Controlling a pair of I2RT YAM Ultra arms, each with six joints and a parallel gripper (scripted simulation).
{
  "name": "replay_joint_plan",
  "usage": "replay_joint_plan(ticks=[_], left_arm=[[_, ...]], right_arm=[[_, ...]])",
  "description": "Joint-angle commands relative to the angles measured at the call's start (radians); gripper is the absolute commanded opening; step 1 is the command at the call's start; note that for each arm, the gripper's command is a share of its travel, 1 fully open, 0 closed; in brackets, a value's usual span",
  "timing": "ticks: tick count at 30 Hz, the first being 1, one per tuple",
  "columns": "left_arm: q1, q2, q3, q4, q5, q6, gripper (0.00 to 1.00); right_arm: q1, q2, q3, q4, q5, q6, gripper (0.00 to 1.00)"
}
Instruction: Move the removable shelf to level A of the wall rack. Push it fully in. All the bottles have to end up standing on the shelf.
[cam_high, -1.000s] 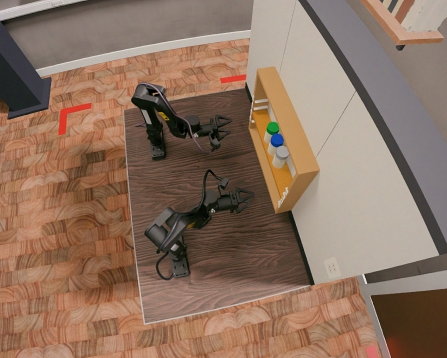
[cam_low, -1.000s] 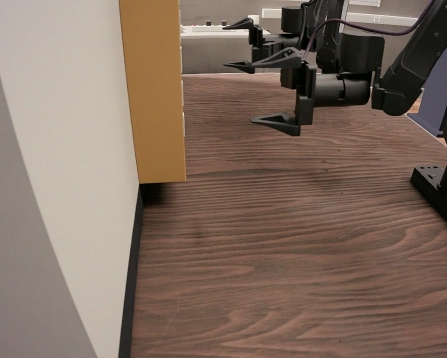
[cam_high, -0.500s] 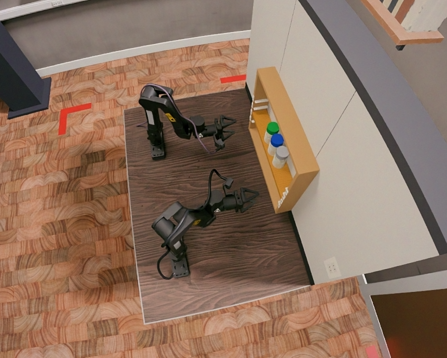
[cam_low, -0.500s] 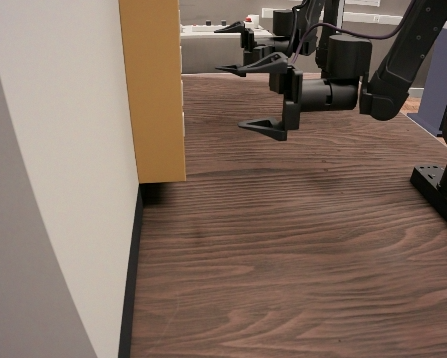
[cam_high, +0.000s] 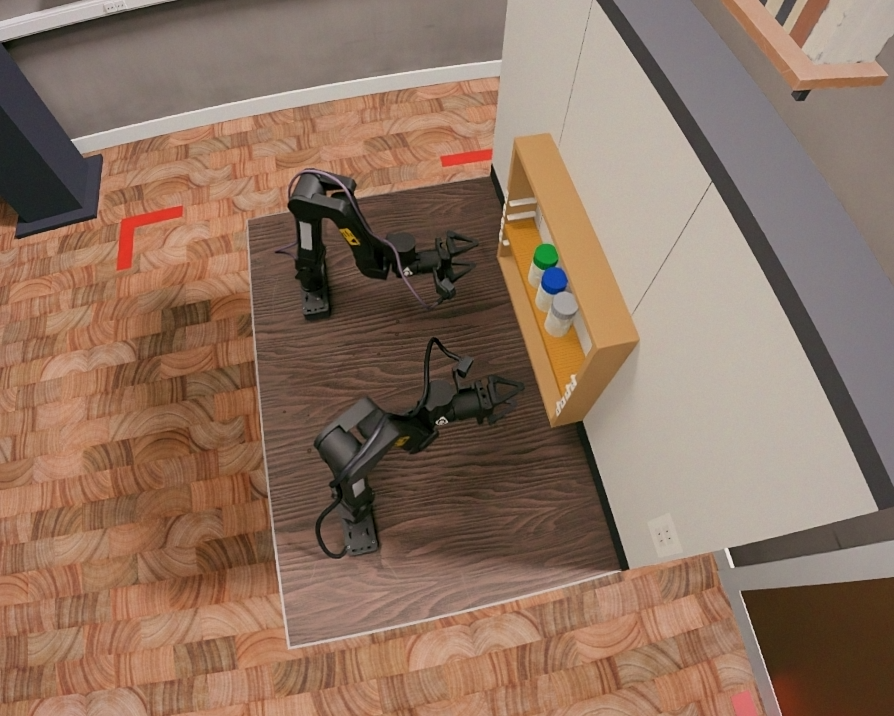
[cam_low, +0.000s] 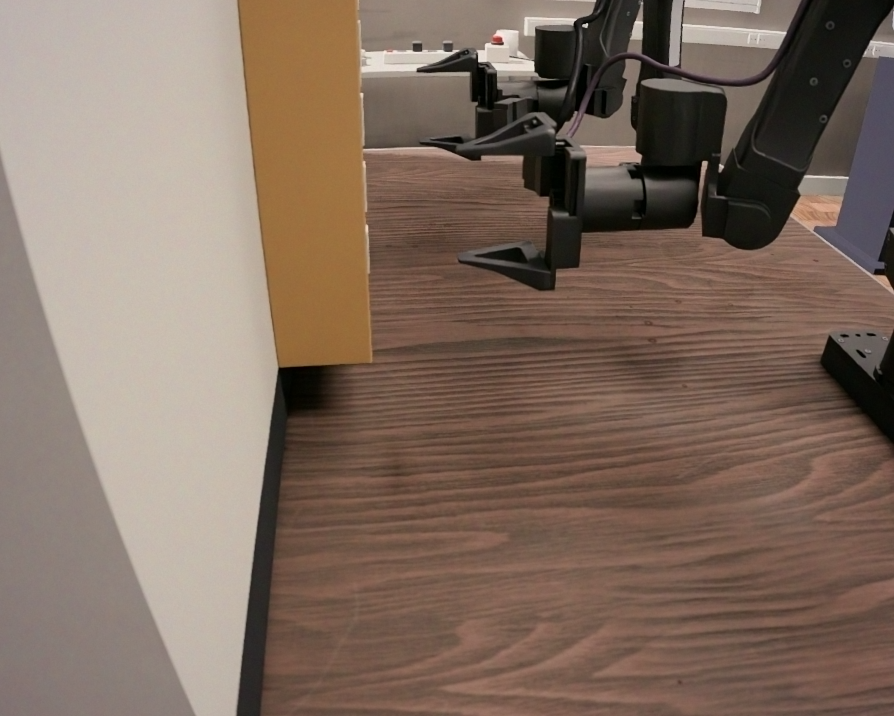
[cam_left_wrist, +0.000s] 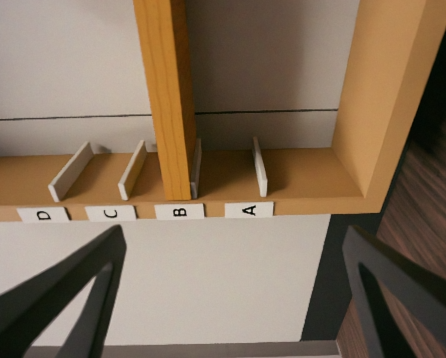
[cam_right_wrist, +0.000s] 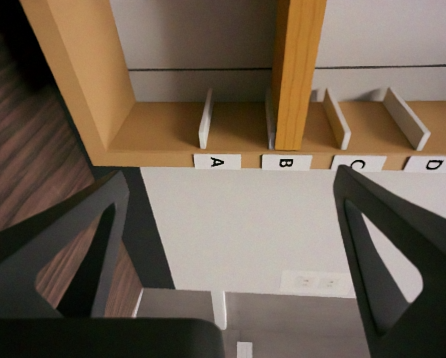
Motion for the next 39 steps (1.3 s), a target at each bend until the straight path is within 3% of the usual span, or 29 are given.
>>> replay_joint_plan(ticks=[1, 28, 39], left_arm=[[0.011, 0.008, 0.034, 0.008, 0.009, 0.004, 1.0], [0.011, 0.008, 0.034, 0.008, 0.009, 0.004, 1.0], [0.01, -0.154, 0.077, -0.188, 0.008, 0.007, 1.0]], right_arm=[[-0.01, 0.007, 0.026, 0.022, -0.009, -0.001, 1.0], [-0.01, 0.007, 0.026, 0.022, -0.009, -0.001, 1.0], [-0.01, -0.14, 0.08, -0.17, -0.008, -0.005, 1.0]])
